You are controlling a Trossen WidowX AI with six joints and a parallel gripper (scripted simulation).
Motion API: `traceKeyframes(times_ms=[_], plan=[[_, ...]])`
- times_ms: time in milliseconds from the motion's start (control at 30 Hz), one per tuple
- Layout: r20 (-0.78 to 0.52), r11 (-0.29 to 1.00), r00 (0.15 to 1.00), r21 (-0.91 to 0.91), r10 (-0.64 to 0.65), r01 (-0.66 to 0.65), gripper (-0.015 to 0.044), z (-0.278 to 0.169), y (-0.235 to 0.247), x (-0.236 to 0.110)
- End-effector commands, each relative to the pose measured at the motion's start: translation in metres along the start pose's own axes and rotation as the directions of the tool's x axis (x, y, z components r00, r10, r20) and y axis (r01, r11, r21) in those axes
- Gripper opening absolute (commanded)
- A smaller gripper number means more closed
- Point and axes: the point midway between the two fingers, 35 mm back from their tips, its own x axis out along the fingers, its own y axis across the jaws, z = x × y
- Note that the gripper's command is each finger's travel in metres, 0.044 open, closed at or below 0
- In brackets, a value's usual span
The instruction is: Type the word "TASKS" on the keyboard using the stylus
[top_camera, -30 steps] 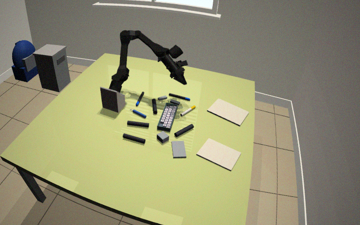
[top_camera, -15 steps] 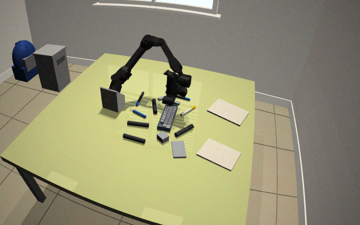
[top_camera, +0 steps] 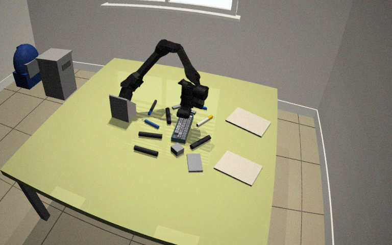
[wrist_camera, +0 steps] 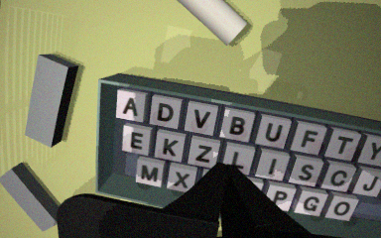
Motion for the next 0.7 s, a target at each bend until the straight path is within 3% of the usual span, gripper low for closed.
traceKeyframes(times_ms=[0,400,667], plan=[[-0.006,1.000,1.000,0.017,-0.002,0.002,0.0000,-0.005,-0.035,0.001],[-0.006,1.000,1.000,0.015,-0.001,0.001,0.0000,-0.005,-0.039,0.001],[-0.006,1.000,1.000,0.015,-0.004,0.005,0.0000,-0.006,-0.105,0.000]])
